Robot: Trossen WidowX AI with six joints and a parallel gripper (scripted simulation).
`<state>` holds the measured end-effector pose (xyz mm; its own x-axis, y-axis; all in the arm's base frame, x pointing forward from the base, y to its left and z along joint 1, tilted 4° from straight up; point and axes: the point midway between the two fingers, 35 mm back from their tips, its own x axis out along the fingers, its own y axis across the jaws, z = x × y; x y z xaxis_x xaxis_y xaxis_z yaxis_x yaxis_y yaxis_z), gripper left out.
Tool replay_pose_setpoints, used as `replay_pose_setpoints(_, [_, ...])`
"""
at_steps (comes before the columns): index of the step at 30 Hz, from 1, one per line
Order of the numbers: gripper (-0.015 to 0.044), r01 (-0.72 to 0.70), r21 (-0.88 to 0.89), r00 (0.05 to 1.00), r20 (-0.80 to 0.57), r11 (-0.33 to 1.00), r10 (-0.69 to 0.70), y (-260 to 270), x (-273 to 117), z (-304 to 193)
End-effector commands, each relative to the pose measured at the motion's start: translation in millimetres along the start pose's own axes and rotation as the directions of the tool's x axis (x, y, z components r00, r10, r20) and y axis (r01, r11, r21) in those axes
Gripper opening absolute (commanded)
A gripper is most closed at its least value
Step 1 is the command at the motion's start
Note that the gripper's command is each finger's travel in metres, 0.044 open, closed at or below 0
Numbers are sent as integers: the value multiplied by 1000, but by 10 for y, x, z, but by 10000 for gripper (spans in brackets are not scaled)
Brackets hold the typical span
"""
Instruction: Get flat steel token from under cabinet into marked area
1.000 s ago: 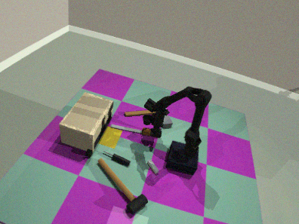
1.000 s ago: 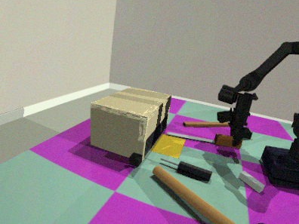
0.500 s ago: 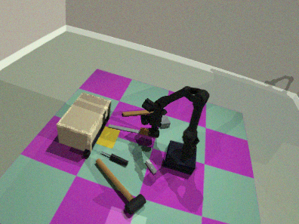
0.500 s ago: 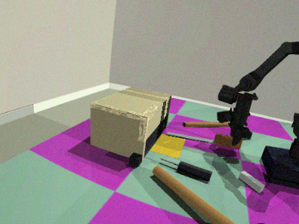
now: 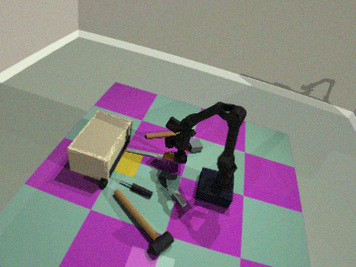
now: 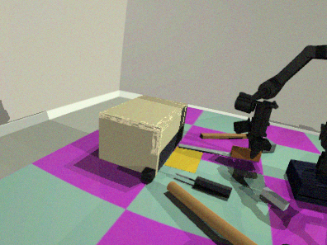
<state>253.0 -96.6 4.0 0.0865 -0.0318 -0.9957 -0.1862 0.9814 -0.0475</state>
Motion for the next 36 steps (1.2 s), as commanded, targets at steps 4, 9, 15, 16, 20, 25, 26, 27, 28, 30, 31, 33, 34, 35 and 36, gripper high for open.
replay_pose_setpoints(4, [0, 2, 2, 1000, 0, 1000, -2, -5, -5, 114])
replay_pose_setpoints(9, [0, 2, 1, 1000, 1, 1000, -2, -6, -5, 181])
replay_pose_setpoints(15, [0, 2, 1, 1000, 1, 1000, -2, -8, -6, 257])
replay_pose_setpoints(16, [0, 2, 1, 1000, 1, 1000, -2, -8, -6, 270])
replay_pose_setpoints(20, [0, 2, 0, 1000, 2, 1000, -2, -9, -7, 321])
replay_pose_setpoints(25, [0, 2, 0, 1000, 2, 1000, -2, -10, -8, 384])
replay_pose_setpoints(26, [0, 2, 0, 1000, 2, 1000, -2, -10, -8, 397])
replay_pose_setpoints(27, [0, 2, 0, 1000, 2, 1000, -2, -10, -8, 410])
replay_pose_setpoints(28, [0, 2, 0, 1000, 3, 1000, -2, -10, -9, 422])
replay_pose_setpoints(30, [0, 2, 0, 1000, 3, 1000, -2, -11, -9, 446])
replay_pose_setpoints(31, [0, 2, 0, 1000, 3, 1000, -2, -11, -9, 458])
replay_pose_setpoints(33, [0, 2, 0, 1000, 3, 1000, -2, -11, -10, 482])
replay_pose_setpoints(34, [0, 2, 0, 1000, 3, 1000, -2, -12, -10, 494])
replay_pose_setpoints(35, [0, 2, 0, 1000, 3, 1000, -2, -12, -10, 506])
replay_pose_setpoints(36, [0, 2, 0, 1000, 3, 1000, -2, -12, -10, 518])
